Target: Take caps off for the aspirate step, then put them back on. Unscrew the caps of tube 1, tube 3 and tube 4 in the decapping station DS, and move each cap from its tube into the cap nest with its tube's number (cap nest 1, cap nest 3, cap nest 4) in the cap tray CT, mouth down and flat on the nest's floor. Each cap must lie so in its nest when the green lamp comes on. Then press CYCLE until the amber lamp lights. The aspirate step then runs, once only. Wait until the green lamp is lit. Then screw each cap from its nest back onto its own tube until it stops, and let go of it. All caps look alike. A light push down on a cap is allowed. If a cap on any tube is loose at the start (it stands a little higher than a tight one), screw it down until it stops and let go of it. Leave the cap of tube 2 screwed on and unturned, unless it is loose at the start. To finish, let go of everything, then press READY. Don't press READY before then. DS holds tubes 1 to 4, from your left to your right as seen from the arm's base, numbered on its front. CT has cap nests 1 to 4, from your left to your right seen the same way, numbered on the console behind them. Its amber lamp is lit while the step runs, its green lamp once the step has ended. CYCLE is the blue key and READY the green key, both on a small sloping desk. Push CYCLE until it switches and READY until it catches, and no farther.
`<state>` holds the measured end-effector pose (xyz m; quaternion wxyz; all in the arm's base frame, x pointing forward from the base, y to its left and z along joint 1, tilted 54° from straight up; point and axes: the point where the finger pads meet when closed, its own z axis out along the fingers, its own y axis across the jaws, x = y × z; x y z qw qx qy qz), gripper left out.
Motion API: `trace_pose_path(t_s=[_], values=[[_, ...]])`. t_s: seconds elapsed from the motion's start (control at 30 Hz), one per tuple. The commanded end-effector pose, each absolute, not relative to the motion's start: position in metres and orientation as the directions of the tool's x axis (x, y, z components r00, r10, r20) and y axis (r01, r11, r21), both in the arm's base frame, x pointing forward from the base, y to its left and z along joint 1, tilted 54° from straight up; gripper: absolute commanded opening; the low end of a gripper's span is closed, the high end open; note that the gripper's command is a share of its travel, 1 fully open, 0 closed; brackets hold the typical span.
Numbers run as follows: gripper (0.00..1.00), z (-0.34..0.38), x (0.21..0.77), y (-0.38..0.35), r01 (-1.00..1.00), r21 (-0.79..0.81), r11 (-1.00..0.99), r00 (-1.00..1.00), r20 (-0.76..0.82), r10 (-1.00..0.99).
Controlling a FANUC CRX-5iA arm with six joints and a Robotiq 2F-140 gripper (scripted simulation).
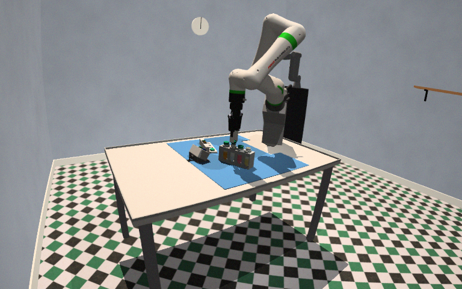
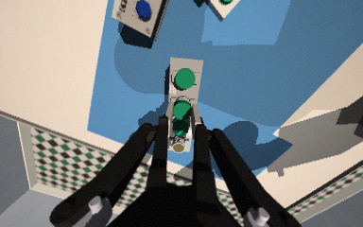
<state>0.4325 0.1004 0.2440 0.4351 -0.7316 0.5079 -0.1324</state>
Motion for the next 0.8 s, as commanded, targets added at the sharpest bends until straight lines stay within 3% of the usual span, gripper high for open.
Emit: trace_pose_path(t_s=[0.0, 0.23, 0.33, 0.77], values=[[0.0, 0.248, 0.428, 0.097, -0.628, -0.771, -0.105, 0.449, -0.249, -0.858], [0.0, 0.255, 0.421, 0.091, -0.628, -0.771, -0.105, 0.449, -0.249, -0.858], [0.0, 0.241, 0.424, 0.07, -0.497, -0.809, -0.314, 0.591, -0.05, -0.805], [0.0, 0.219, 0.43, 0.036, -0.216, -0.76, -0.613, 0.741, 0.281, -0.609]])
